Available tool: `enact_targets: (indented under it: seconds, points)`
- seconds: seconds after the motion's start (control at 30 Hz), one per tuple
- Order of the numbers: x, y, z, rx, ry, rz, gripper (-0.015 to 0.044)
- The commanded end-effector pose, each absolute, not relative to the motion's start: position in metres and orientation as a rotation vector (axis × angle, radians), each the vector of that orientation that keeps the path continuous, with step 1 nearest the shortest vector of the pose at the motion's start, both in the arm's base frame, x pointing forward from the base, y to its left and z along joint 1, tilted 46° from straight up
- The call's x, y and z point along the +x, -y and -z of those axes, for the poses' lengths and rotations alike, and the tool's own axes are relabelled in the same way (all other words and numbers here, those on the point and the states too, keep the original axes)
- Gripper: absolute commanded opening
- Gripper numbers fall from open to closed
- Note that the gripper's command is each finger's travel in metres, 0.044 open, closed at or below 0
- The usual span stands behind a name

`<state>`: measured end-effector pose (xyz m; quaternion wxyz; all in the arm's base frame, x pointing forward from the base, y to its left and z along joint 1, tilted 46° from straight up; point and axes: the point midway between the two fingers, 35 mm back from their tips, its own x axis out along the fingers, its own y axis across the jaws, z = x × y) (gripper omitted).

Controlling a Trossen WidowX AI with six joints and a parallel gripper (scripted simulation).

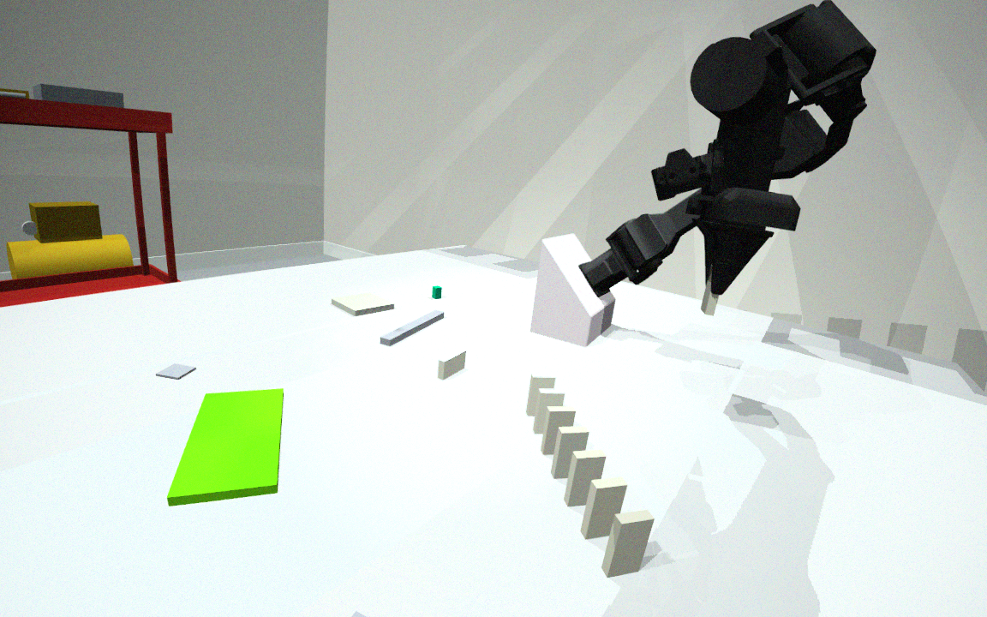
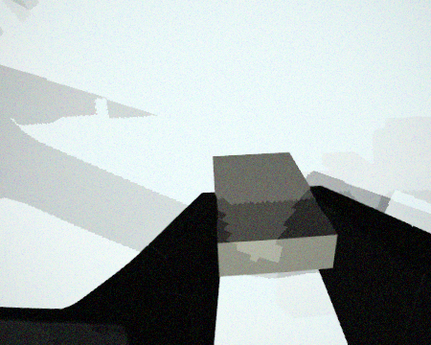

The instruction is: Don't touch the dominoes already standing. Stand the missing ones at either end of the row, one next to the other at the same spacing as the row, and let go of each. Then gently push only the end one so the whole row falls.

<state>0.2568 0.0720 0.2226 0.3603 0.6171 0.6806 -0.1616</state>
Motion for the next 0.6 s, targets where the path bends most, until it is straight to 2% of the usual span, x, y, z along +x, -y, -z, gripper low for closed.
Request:
enact_targets:
  seconds: [0.0,0.27,0.57]
  points:
    - [0.275,-0.051,-0.202,1.314,-1.721,0.095,0.0107]
    - [0.300,-0.013,-0.163,0.817,-1.563,-0.428,0.0107]
    - [0.309,0.013,-0.135,0.498,-1.417,-0.727,0.0107]
